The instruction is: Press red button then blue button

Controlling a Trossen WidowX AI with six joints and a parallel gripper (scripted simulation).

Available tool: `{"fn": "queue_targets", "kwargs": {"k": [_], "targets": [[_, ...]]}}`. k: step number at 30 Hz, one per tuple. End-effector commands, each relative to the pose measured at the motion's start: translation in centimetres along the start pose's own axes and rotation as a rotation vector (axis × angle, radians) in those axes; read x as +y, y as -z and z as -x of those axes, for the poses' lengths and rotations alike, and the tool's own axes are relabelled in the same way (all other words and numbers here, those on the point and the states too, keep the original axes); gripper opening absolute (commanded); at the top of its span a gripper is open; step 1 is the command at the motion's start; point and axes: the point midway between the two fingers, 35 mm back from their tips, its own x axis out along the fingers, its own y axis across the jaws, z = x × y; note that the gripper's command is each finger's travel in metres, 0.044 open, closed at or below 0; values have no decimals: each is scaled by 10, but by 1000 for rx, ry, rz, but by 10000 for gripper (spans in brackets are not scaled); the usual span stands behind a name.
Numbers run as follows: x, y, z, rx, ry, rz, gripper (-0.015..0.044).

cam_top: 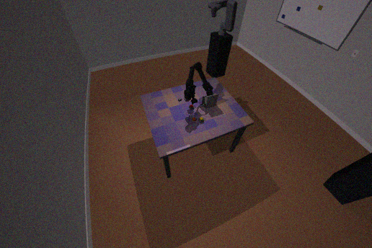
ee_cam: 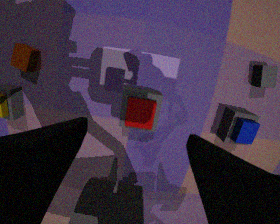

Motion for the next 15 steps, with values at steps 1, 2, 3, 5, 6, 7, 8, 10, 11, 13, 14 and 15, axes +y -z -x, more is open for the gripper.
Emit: {"fn": "queue_targets", "kwargs": {"k": [1,2,3,5,6,7,8,10,11,13,14,15], "targets": [[-3,9,-36,24,19,14,216],[-3,9,-36,24,19,14,190],[-3,9,-36,24,19,14,164],[-3,9,-36,24,19,14,111],[-3,9,-36,24,19,14,85],[-3,9,-36,24,19,14,59],[-3,9,-36,24,19,14,32],[-3,9,-36,24,19,14,20],[-3,9,-36,24,19,14,20],[-3,9,-36,24,19,14,20],[-3,9,-36,24,19,14,20],[-3,9,-36,24,19,14,20]]}}
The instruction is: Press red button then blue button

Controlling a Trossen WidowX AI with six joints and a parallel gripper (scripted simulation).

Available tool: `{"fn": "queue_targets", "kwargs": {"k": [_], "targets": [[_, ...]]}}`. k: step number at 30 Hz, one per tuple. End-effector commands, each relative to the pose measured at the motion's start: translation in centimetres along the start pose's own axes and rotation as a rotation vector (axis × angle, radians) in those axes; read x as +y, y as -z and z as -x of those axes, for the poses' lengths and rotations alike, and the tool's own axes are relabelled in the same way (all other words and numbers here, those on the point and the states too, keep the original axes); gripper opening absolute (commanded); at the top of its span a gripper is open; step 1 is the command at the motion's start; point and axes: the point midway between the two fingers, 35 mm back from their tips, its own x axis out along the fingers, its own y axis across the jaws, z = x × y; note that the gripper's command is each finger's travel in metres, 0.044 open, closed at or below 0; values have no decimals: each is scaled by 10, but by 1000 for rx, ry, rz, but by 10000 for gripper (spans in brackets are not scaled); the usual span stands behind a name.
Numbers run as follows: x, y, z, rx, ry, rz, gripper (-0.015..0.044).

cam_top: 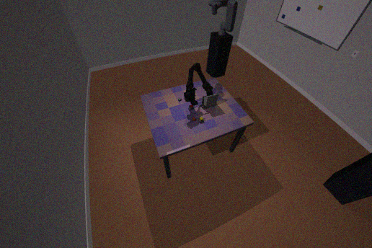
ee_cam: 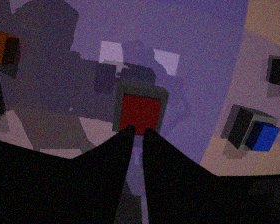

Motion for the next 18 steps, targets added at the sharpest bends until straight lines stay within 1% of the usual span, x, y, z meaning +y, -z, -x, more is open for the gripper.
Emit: {"fn": "queue_targets", "kwargs": {"k": [1,7,18], "targets": [[0,1,-1,-1,5,5,20],[0,1,-2,-1,4,5,20],[0,0,-20,-1,4,5,20]]}}
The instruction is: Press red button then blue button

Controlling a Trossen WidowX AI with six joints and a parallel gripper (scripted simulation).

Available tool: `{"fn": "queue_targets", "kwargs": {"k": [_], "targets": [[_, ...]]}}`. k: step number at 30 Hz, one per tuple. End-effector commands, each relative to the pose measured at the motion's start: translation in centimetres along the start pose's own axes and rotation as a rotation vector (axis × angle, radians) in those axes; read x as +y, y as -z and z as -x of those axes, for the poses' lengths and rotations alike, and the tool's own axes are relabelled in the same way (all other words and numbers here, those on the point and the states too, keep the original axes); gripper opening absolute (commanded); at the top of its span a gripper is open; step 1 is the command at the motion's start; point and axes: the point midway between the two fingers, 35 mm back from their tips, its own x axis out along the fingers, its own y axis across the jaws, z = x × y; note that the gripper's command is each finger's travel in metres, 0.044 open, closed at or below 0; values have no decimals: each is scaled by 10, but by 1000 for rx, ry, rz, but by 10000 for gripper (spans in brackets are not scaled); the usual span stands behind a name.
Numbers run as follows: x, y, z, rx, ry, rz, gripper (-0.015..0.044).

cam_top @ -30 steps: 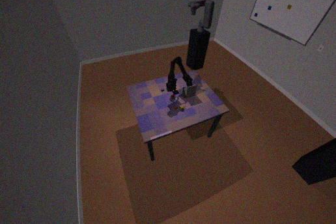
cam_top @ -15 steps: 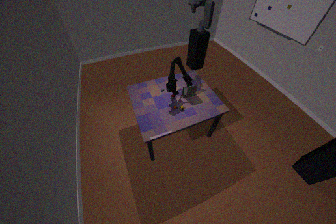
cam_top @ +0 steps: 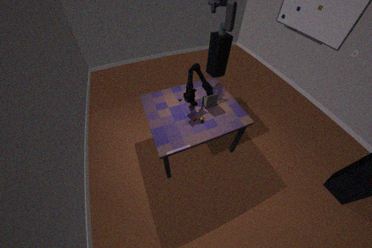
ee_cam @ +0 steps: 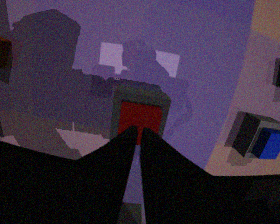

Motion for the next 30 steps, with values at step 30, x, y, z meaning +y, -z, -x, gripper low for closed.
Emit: {"fn": "queue_targets", "kwargs": {"k": [30], "targets": [[0,4,-22,6,9,11,20]]}}
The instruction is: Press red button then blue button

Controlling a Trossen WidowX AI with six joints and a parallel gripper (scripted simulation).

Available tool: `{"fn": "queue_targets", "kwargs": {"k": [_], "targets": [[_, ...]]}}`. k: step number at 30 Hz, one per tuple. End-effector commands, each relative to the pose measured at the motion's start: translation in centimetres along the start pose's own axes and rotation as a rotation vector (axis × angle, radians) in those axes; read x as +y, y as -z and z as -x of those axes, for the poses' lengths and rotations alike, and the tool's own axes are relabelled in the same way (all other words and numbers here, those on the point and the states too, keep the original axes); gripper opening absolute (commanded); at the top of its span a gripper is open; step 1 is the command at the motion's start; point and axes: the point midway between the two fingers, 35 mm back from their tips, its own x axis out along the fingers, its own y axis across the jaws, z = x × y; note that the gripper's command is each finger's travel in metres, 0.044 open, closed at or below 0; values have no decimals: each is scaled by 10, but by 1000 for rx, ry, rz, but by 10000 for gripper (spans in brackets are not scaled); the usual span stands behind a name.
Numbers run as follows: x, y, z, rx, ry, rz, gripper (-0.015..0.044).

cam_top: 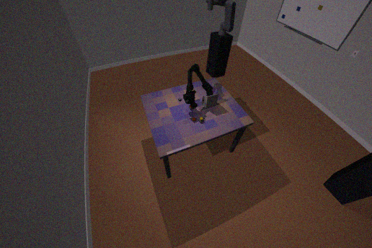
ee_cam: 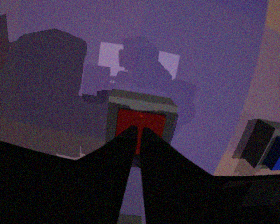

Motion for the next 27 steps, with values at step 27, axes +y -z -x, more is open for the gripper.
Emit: {"fn": "queue_targets", "kwargs": {"k": [27], "targets": [[-49,-9,96,3,-19,12,20]]}}
